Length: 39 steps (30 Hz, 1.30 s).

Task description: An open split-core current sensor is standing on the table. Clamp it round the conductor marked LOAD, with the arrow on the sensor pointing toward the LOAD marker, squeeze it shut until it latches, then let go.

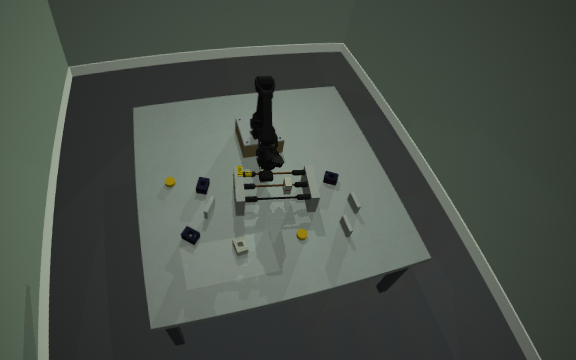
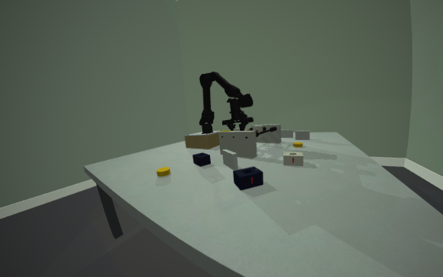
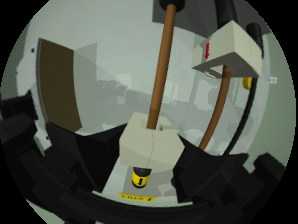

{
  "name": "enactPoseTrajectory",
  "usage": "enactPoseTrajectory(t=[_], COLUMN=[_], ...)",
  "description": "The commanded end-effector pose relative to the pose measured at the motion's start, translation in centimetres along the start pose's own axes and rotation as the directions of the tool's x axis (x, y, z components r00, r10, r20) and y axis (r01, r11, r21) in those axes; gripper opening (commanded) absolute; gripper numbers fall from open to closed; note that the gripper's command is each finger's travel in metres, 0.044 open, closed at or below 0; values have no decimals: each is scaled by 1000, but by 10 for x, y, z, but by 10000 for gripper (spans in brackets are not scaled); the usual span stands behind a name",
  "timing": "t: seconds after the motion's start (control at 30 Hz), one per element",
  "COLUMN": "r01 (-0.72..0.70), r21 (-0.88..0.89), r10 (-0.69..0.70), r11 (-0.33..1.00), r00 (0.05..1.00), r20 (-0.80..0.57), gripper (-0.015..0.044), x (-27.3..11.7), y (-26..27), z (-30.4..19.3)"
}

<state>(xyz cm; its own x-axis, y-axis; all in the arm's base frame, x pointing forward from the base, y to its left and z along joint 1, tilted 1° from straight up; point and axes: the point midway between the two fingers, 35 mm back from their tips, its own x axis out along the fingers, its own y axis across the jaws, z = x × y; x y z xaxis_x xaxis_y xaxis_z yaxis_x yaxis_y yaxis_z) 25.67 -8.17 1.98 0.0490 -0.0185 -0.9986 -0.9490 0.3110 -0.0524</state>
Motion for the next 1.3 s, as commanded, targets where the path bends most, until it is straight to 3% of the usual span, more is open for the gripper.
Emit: enactPoseTrajectory(t=[0.0,0.17,0.5,1.27], r01=[10,7,7,7], r21=[0,0,0,0], r10=[-10,-7,-7,-7], r11=[1000,1000,1000,1000], r00=[1000,1000,1000,1000], r20=[0,0,0,0], gripper=[0,0,254,254], x=[-1,4,0,0], y=[1,1,0,0], z=[0,0,0,0])
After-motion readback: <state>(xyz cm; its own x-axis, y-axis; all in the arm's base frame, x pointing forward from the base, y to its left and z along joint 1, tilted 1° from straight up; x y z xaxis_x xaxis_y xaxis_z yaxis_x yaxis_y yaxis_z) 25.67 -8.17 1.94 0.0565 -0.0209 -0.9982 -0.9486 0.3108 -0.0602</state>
